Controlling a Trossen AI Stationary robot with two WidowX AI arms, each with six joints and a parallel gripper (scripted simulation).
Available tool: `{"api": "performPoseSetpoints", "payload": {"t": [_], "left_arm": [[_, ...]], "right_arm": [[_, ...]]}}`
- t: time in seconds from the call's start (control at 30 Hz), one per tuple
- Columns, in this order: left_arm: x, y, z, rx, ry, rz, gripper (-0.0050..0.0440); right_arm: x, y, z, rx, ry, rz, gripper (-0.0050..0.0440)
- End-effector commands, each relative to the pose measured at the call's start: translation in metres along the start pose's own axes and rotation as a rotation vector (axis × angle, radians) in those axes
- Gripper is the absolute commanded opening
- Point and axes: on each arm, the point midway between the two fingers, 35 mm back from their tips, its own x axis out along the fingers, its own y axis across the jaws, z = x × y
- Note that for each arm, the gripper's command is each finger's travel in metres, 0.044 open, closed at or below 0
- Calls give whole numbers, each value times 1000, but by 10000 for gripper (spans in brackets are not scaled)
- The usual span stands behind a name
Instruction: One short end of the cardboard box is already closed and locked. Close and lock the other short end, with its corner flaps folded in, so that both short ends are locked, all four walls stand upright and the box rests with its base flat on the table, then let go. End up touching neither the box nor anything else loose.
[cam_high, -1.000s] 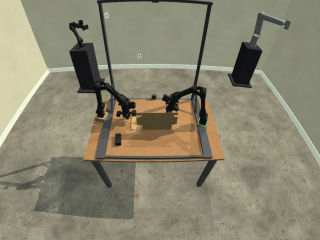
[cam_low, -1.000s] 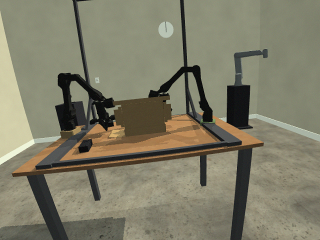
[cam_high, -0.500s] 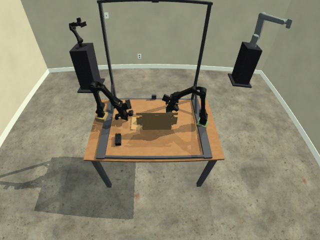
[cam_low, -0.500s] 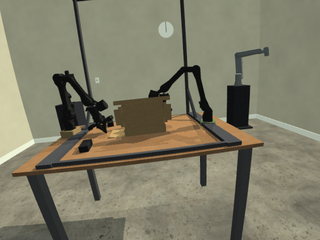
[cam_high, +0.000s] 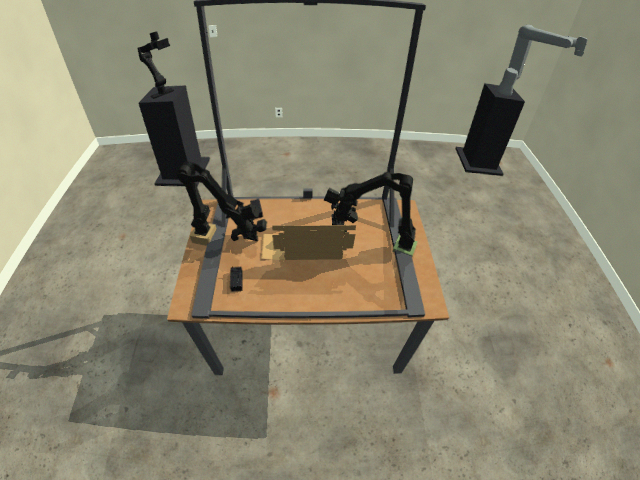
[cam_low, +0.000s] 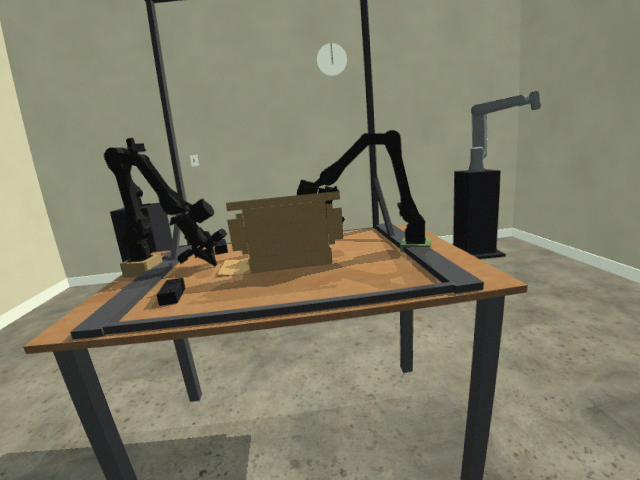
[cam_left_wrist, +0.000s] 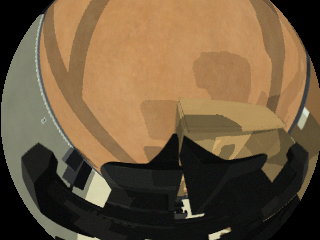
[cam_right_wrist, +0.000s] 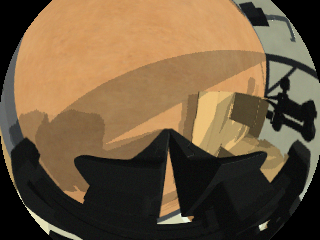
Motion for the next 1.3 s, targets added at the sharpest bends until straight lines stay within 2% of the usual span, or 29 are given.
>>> {"api": "performPoseSetpoints", "payload": {"t": [0.0, 0.6, 1.27], "left_arm": [[-3, 2, -3, 2, 11, 10, 5], [-3, 2, -3, 2, 11, 10, 5], [-3, 2, -3, 2, 11, 10, 5]], "right_arm": [[0, -9, 0, -6, -1, -18, 0], [11, -33, 0, -6, -1, -19, 0], [8, -35, 1, -5, -1, -15, 0]]}}
